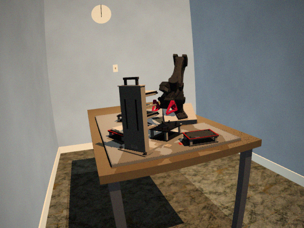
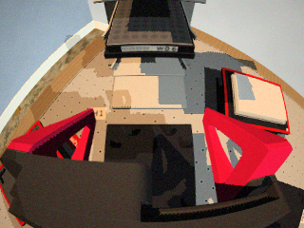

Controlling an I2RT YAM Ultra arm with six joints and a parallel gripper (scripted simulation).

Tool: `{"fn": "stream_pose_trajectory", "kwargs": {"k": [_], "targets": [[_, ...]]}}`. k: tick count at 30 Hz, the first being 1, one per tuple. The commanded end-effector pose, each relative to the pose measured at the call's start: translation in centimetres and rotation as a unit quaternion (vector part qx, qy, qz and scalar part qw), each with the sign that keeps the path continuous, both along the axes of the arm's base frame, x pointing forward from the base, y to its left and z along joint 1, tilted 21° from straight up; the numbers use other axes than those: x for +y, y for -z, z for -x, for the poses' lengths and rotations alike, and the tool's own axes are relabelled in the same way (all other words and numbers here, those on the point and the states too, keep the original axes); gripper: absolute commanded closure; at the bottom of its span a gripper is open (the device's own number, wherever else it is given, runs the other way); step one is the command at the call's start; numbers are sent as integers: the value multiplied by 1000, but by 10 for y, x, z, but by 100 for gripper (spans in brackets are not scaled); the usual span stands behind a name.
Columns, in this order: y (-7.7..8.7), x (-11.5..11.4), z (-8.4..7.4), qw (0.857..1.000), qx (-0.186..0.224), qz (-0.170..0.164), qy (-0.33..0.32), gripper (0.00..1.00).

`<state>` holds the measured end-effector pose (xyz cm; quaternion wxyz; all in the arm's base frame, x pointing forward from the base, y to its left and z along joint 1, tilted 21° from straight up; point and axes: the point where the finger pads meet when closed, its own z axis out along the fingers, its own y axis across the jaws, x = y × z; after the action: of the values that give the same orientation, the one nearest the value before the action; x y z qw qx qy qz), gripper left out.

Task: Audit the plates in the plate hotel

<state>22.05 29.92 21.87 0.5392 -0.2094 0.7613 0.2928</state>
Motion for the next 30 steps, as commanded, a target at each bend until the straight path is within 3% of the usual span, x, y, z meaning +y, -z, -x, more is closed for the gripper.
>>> {"fn": "stream_pose_trajectory", "kwargs": {"k": [1, 4, 5, 7, 15, 16, 17, 18, 26, 30], "targets": [[-10, 0, -2, 1000, -7, -12, 2, 0], [-10, 0, -2, 1000, -7, -12, 2, 0], [-21, -2, -1, 999, -17, -27, 4, 0], [-3, -5, 6, 1000, -6, -8, 0, 0], [2, -11, 14, 1000, -2, -6, 0, 0], [-17, -8, 13, 1000, -11, -24, 0, 0], [-1, -12, 16, 1000, -4, -10, 0, 0], [3, -14, 18, 1000, -2, -6, 0, 0], [9, -16, 24, 1000, -4, -11, 0, 0], [22, -14, 25, 1000, 0, -1, 0, 0]]}}
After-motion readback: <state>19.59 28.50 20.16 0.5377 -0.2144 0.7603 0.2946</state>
